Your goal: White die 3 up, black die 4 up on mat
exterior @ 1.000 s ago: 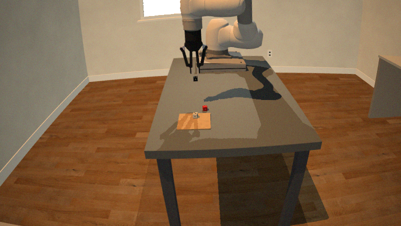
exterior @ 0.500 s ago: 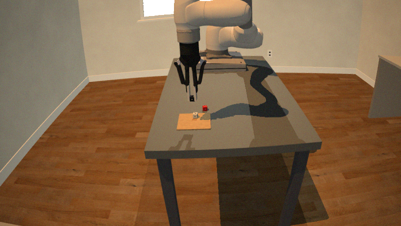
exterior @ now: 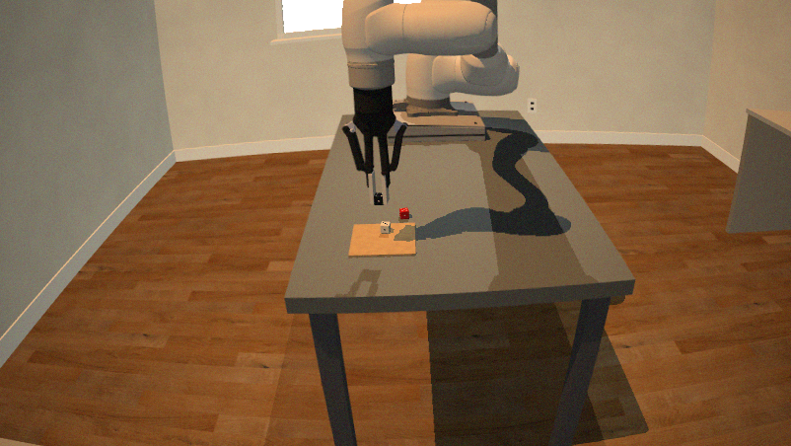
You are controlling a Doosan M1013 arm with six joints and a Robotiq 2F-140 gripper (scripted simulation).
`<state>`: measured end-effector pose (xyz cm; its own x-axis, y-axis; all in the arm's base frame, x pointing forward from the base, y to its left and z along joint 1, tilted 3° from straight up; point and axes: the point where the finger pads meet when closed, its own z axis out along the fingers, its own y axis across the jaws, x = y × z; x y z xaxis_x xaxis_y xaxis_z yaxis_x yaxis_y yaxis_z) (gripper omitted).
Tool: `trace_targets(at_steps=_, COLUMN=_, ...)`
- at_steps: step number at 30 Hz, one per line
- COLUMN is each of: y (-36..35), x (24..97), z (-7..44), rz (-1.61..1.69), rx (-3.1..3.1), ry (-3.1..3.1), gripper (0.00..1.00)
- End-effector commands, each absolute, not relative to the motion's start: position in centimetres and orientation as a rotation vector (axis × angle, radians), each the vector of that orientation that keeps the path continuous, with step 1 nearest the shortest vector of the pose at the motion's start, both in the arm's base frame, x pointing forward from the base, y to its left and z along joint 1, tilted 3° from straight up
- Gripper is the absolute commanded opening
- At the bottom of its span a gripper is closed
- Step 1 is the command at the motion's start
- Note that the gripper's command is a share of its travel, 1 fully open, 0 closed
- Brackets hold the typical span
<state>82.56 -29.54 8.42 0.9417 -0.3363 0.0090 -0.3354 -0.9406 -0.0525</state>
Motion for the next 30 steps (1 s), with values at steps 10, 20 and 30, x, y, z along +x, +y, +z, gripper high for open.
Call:
trace_targets(at_steps=10, y=-29.5, x=82.8, z=5.6, rz=-0.027, rx=-3.052, ry=0.529, gripper=0.18)
trace_targets(at_steps=20, y=-29.4, x=82.9, z=1.7, rz=-0.027, rx=-3.052, ry=0.529, gripper=0.18)
trace_targets(at_steps=30, y=-29.3, x=83.0, z=-0.7, rz=-0.027, rx=-3.052, ry=0.529, gripper=0.18)
